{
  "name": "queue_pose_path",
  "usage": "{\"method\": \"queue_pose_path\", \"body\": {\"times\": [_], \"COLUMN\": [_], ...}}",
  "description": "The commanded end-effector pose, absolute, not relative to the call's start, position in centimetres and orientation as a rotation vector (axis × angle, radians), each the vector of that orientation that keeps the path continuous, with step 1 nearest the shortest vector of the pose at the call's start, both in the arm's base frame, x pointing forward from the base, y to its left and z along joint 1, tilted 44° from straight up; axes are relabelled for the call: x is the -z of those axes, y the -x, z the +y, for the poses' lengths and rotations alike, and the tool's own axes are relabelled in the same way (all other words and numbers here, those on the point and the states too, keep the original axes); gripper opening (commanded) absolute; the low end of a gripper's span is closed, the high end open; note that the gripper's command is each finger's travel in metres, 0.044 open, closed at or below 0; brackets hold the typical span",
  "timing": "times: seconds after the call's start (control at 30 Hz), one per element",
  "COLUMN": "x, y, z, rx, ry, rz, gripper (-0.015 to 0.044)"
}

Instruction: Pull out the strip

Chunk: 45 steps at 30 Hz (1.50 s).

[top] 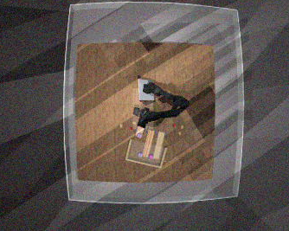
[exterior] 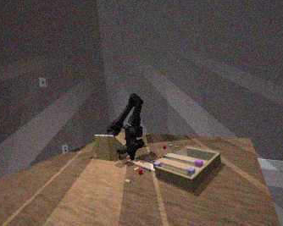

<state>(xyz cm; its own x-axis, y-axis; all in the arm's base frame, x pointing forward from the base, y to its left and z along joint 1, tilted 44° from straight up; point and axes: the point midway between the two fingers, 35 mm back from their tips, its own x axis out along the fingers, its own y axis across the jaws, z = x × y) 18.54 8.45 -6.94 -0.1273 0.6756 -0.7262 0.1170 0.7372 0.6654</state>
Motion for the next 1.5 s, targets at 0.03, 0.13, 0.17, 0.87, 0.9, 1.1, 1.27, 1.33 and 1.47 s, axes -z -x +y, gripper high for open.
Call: {"method": "queue_pose_path", "body": {"times": [0.03, 0.13, 0.17, 0.87, 0.9, 1.1, 1.27, 1.33, 1.47], "x": [7.1, 7.1, 7.1, 7.1, 7.1, 6.5, 3.9, 3.9, 4.1], "y": [-17.3, -17.3, -17.3, -17.3, -17.3, -18.4, -19.0, -19.0, -19.6], "z": [8.6, 8.6, 8.6, 8.6, 8.6, 8.0, 5.6, 5.6, 5.7], "rx": [-0.540, -0.540, -0.540, -0.540, -0.540, -0.538, -0.538, -0.538, -0.525], "ry": [-0.640, -0.640, -0.640, -0.640, -0.640, -0.643, -0.638, -0.638, -0.649], "rz": [1.683, 1.683, 1.683, 1.683, 1.683, 1.661, 1.682, 1.682, 1.688], "gripper": [0.0000, 0.0000, 0.0000, 0.0000, 0.0000, 0.0000, 0.0000, 0.0000, 0.0052]}}
